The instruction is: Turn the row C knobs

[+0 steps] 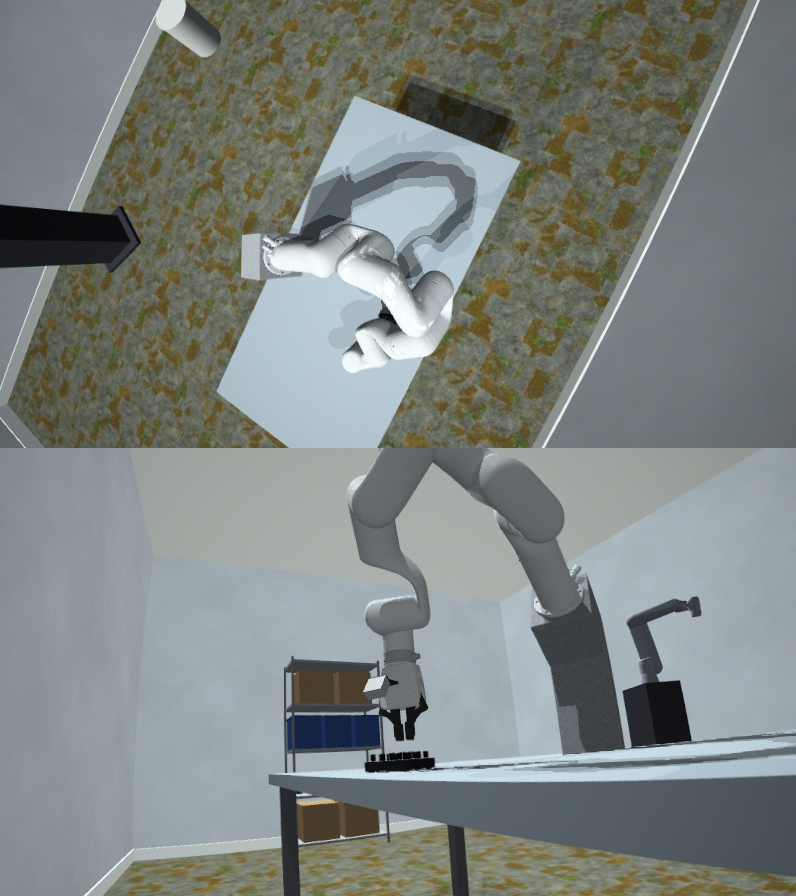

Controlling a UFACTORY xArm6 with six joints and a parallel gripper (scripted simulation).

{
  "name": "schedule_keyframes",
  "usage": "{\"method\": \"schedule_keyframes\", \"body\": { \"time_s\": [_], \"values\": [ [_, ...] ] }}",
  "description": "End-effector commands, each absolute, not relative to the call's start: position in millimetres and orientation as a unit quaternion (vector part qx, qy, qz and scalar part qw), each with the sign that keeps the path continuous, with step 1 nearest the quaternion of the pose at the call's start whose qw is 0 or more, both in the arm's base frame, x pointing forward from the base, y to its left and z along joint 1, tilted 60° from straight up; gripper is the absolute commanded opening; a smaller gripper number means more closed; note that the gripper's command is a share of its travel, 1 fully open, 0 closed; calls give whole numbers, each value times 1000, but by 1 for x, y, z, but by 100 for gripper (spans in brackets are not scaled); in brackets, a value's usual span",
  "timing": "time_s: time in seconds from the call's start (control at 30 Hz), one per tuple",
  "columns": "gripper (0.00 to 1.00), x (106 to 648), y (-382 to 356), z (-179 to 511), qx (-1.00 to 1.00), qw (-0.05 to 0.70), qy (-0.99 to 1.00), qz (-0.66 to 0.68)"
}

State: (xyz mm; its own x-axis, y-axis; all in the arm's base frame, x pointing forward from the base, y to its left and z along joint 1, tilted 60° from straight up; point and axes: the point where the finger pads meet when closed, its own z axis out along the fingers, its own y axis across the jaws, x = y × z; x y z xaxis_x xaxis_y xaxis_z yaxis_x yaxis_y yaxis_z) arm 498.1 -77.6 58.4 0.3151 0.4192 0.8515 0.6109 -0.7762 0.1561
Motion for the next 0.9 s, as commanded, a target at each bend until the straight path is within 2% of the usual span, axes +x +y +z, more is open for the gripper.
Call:
{"method": "schedule_keyframes", "body": {
  "time_s": [0.0,0.17,0.87],
  "values": [
    [19,498,-78,59,-806,98,-318,-490],
    [19,499,-78,61,-813,110,-299,-487],
    [19,506,-75,86,-864,241,-62,-437]
  ]
}}
